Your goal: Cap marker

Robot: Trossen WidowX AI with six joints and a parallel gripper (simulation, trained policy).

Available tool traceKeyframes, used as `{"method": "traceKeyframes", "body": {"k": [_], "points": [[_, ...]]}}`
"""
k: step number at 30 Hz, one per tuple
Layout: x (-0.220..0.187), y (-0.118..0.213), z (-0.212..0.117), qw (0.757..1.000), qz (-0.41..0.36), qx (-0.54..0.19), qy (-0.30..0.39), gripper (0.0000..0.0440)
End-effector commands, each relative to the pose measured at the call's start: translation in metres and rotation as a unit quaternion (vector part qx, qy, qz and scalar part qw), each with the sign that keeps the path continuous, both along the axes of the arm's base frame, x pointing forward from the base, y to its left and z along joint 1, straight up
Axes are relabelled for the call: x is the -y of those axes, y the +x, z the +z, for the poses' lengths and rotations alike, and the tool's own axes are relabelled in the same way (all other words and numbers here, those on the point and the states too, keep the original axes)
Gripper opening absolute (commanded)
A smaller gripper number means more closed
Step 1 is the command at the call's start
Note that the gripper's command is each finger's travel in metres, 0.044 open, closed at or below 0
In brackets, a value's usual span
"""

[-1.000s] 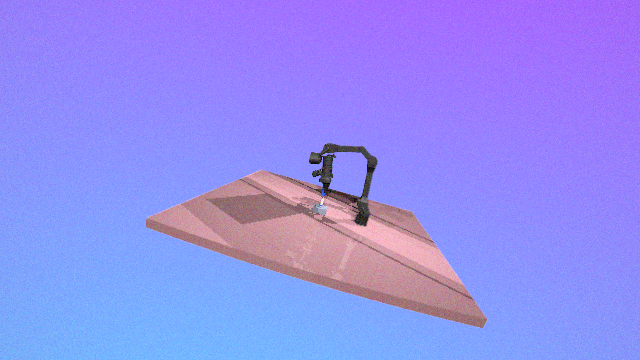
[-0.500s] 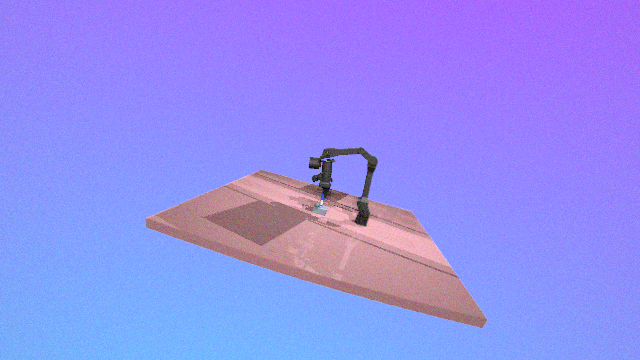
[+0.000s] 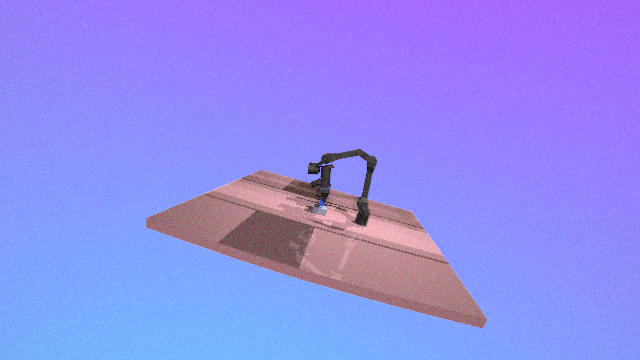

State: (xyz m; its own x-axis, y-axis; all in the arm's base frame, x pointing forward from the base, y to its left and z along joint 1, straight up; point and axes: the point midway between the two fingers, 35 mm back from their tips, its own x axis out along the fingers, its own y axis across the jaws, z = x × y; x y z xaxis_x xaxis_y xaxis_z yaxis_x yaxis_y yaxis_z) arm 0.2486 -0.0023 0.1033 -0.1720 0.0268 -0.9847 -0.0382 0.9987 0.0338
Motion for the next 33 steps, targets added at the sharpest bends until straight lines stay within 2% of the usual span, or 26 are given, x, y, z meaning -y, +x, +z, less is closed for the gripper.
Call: {"method": "traceKeyframes", "body": {"k": [1, 19, 21, 30, 33], "points": [[0.0, -0.015, -0.012, 1.0, 0.006, -0.029, 0.003, 0.0065], [-0.001, -0.022, -0.011, 0.999, 0.008, -0.039, 0.008, 0.0172], [-0.002, -0.025, -0.009, 0.999, 0.008, -0.04, 0.011, 0.0209], [-0.002, -0.03, -0.007, 0.999, 0.014, -0.024, 0.016, 0.0437], [-0.003, -0.027, -0.004, 1.0, 0.013, -0.009, 0.016, 0.044]]}}
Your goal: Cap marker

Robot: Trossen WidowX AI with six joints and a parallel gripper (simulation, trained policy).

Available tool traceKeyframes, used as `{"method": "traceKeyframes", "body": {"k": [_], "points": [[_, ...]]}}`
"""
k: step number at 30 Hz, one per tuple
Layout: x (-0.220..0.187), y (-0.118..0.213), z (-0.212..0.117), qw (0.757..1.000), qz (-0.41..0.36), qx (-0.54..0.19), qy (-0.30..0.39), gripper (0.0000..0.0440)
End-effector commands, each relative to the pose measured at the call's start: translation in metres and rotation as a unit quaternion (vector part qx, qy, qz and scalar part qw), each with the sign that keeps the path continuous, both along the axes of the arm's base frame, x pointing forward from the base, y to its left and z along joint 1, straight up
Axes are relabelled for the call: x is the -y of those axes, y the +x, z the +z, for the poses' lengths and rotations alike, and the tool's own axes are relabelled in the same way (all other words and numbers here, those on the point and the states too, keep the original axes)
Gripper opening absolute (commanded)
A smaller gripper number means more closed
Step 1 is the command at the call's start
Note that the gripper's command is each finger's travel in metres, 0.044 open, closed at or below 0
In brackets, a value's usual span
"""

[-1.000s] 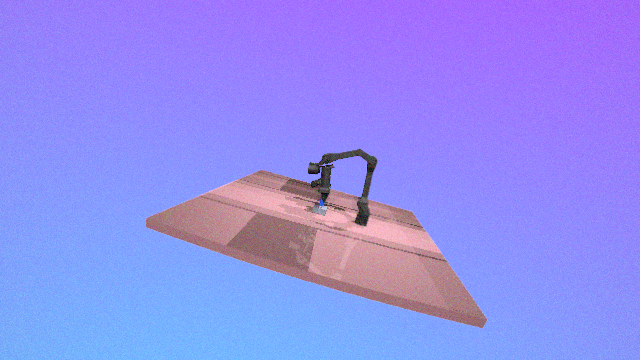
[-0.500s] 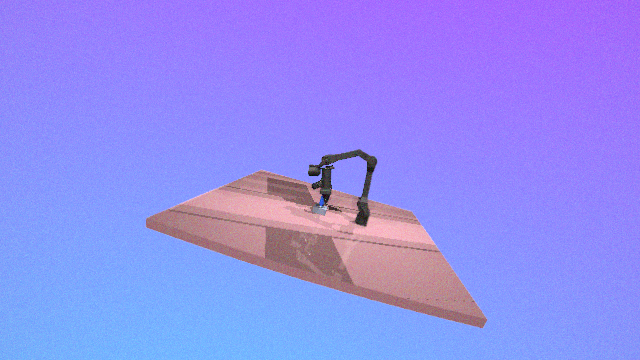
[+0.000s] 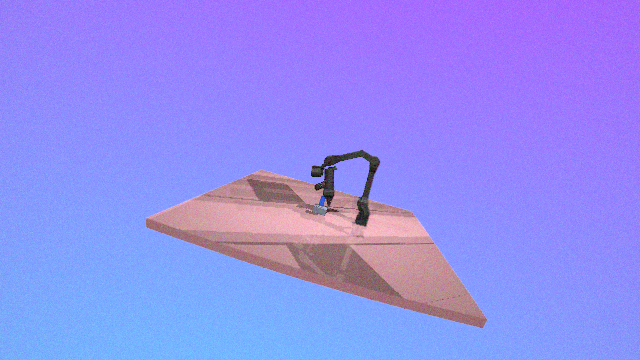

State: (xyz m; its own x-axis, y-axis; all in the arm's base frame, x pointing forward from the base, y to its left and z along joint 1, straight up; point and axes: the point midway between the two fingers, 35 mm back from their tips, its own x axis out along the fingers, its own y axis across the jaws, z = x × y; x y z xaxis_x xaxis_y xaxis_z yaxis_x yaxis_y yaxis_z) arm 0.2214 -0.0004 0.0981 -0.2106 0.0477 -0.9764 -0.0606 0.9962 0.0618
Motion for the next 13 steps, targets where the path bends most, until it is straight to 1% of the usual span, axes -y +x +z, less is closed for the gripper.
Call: {"method": "traceKeyframes", "body": {"k": [1, 13], "points": [[-0.001, 0.001, 0.003, 1.0, 0.0, 0.016, 0.004, 0.044], [0.001, 0.012, 0.035, 0.997, 0.003, 0.071, 0.004, 0.044]]}}
